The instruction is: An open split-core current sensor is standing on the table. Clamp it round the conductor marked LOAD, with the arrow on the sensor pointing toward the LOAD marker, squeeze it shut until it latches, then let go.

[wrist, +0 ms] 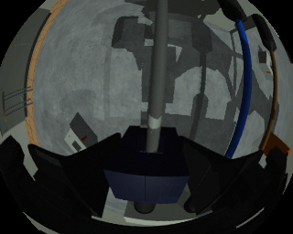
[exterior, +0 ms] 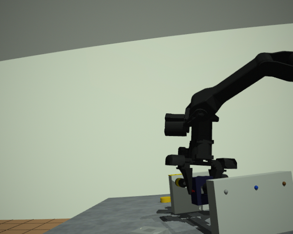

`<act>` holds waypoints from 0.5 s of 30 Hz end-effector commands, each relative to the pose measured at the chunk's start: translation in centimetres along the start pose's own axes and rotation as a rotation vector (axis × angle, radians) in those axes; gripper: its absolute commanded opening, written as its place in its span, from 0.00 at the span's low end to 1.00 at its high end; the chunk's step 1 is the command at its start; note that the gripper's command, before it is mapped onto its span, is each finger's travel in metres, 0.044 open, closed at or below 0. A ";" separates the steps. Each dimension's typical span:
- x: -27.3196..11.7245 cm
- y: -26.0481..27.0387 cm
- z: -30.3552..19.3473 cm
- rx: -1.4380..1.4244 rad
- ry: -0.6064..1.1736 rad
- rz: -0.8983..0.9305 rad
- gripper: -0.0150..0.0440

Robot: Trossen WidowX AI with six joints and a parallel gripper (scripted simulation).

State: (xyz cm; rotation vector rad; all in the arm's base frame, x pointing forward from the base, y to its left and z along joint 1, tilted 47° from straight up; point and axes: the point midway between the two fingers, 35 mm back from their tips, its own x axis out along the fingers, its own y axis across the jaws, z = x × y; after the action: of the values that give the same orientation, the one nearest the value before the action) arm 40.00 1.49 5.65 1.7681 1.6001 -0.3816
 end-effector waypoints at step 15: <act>0.0 0.0 0.0 0.001 0.001 -0.001 0.92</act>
State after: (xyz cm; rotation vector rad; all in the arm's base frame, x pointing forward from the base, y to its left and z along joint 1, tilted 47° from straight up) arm 40.00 1.49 5.65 1.7684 1.6003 -0.3817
